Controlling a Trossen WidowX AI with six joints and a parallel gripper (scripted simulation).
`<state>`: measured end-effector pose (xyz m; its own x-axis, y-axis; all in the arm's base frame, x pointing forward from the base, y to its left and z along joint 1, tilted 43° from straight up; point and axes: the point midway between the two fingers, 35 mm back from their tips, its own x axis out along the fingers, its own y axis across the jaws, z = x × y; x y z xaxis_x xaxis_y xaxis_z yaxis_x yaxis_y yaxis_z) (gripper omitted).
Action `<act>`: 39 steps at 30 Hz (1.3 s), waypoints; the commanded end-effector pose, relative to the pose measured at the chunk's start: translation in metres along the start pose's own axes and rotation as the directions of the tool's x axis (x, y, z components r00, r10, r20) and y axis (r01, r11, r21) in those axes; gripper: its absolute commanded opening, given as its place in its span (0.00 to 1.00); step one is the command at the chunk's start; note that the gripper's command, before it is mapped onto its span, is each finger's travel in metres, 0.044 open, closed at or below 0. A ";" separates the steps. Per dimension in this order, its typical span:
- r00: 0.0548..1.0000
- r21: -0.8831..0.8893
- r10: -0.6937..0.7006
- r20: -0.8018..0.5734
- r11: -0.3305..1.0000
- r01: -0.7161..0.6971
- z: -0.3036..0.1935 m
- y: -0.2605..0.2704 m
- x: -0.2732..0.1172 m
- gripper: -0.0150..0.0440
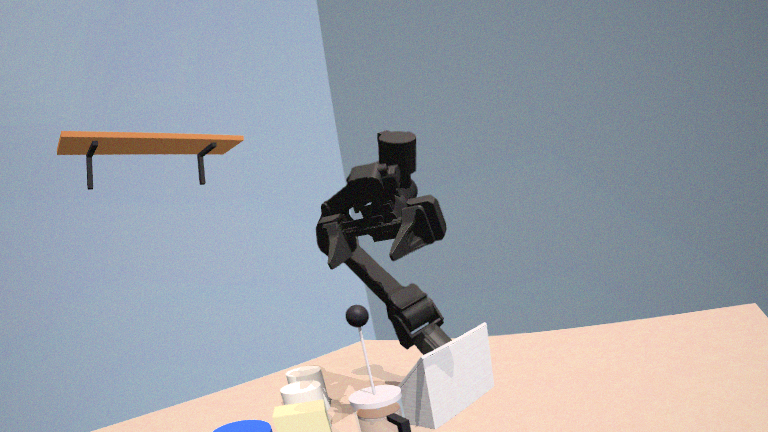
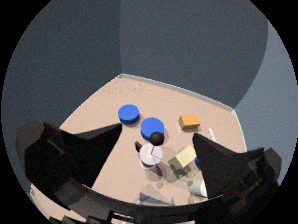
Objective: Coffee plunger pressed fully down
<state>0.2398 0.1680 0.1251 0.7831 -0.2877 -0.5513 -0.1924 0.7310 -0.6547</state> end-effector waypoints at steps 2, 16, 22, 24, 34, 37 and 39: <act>1.000 0.040 -0.018 0.003 0.999 0.018 -0.039 -0.005 0.017 1.00; 1.000 0.038 -0.011 0.001 0.999 0.011 -0.041 -0.003 0.030 1.00; 1.000 0.038 -0.011 0.001 0.999 0.011 -0.041 -0.003 0.040 1.00; 1.000 0.038 -0.011 0.001 0.999 0.011 -0.041 -0.003 0.043 1.00; 1.000 0.037 -0.014 0.005 0.999 0.013 -0.041 -0.005 0.058 1.00; 1.000 0.037 -0.014 0.005 0.999 0.013 -0.041 -0.005 0.058 0.91; 1.000 0.037 -0.014 0.005 0.999 0.013 -0.041 -0.005 0.058 0.82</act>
<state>0.2614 0.1244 0.0795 0.7939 -0.2896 -0.5347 -0.1512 0.7576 -0.6350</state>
